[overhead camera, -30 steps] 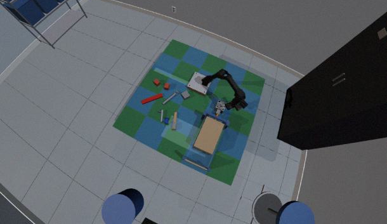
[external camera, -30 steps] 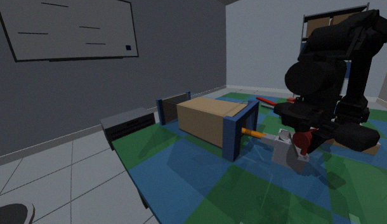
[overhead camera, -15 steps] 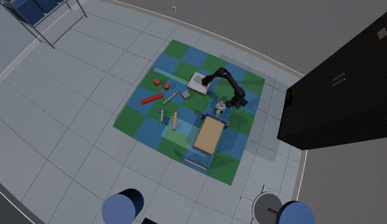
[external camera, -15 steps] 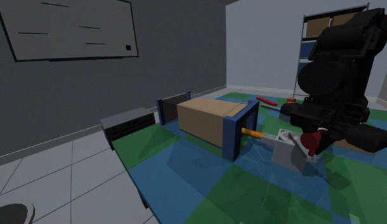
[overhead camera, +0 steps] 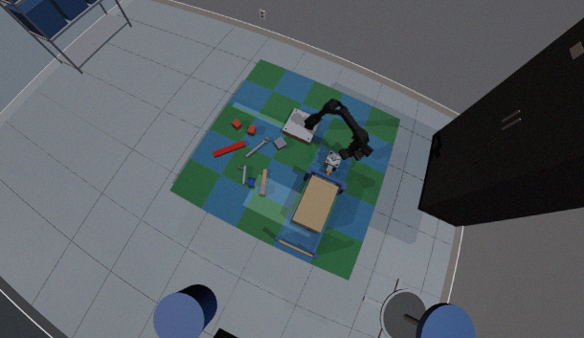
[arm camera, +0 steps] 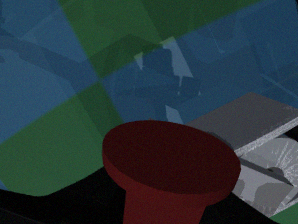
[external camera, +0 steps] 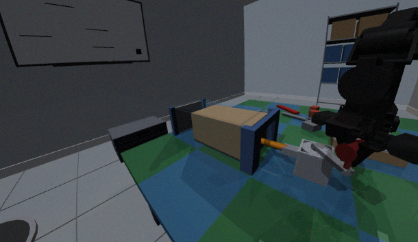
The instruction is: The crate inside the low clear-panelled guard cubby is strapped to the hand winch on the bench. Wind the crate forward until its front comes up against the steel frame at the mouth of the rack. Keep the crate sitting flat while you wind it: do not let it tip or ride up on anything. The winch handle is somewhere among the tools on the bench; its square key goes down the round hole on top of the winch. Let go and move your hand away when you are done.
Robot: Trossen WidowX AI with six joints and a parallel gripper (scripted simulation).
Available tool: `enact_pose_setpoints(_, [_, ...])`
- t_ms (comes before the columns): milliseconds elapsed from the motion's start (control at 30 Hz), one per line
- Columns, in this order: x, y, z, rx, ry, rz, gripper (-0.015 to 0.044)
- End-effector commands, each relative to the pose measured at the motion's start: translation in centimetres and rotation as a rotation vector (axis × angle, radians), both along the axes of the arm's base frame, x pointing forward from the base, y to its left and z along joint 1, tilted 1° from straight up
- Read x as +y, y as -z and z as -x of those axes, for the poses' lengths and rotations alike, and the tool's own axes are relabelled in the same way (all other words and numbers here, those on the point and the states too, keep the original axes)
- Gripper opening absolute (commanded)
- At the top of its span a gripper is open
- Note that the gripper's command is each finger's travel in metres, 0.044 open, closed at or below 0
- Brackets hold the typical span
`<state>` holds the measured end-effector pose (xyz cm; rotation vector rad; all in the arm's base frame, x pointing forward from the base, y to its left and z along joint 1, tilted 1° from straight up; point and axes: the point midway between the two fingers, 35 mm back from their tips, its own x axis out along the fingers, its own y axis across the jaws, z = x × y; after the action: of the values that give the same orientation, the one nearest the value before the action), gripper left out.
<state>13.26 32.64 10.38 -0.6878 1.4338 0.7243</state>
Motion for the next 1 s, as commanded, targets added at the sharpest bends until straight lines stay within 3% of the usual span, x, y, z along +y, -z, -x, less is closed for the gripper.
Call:
enact_pose_setpoints(0, [-0.8, 0.1, 1.0, 0.015, -0.001, 0.014, 0.0000])
enact_pose_setpoints(967, [-3.9, 0.2, 3.2, 0.017, -0.001, 0.017, 0.0000])
